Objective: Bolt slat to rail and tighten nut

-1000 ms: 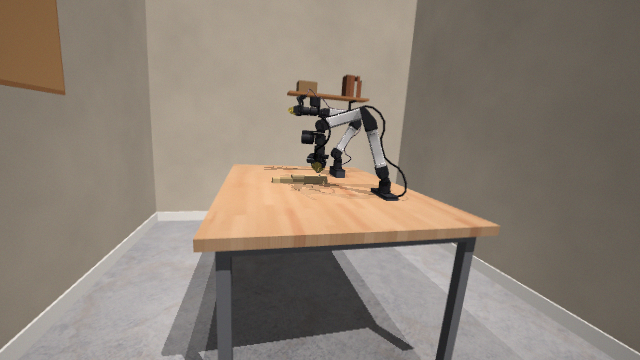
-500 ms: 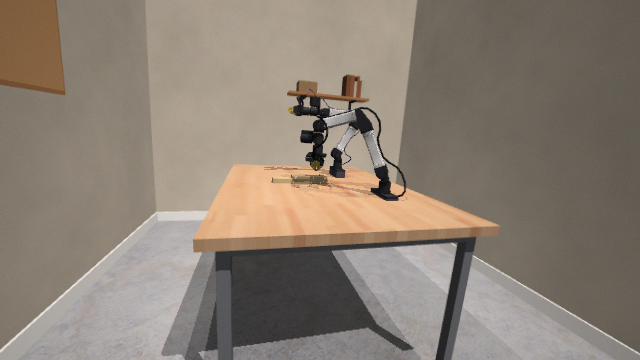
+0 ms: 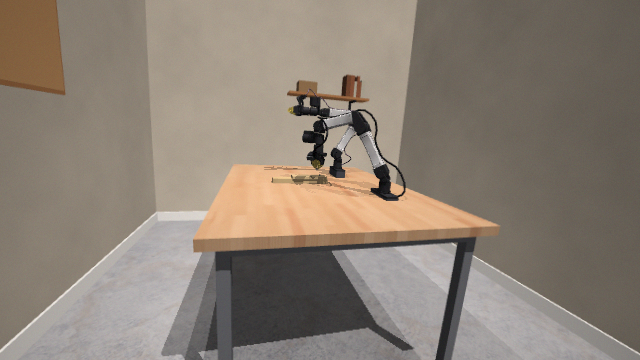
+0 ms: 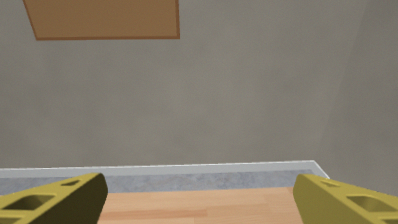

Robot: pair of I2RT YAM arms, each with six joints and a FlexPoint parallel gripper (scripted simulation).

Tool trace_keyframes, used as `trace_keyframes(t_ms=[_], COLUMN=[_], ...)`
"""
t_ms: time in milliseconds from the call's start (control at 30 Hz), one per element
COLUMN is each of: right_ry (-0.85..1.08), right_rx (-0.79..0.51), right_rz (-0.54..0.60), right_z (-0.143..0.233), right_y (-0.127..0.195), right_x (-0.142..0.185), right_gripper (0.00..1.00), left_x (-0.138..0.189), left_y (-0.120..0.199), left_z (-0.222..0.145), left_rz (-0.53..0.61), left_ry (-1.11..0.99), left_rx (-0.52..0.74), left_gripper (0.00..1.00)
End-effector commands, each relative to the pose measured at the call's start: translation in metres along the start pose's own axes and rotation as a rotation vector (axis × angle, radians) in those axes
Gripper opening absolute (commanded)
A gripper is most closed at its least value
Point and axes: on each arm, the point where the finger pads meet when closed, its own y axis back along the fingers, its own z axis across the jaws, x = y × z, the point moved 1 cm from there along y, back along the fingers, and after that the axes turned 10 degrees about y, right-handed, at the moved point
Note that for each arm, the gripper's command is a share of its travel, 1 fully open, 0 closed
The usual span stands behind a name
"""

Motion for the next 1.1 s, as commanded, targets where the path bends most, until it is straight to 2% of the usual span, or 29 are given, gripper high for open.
trace_keyframes(t_ms=[0, 300, 433, 467, 1067], right_ry=[0.003, 0.003, 0.003, 0.003, 0.003], right_rx=[-0.01, -0.01, -0.01, -0.01, -0.01], right_rz=[-0.008, -0.008, -0.008, -0.008, -0.008], right_z=[0.002, 0.002, 0.002, 0.002, 0.002], right_y=[0.0, 0.0, 0.0, 0.0, 0.0], right_x=[-0.001, -0.001, -0.001, -0.001, -0.001], right_gripper=[1.0, 1.0, 1.0, 1.0, 1.0], left_x=[0.014, 0.052, 0.051, 0.05, 0.05], left_y=[0.003, -0.007, -0.007, 0.004, 0.0], left_z=[-0.003, -0.002, -0.002, -0.003, -0.003], left_rz=[-0.005, -0.011, -0.011, -0.002, -0.002], left_ry=[0.027, 0.029, 0.031, 0.033, 0.026], left_rx=[-0.008, -0.025, -0.025, -0.001, -0.001], left_gripper=[0.14, 0.14, 0.14, 0.14, 0.14])
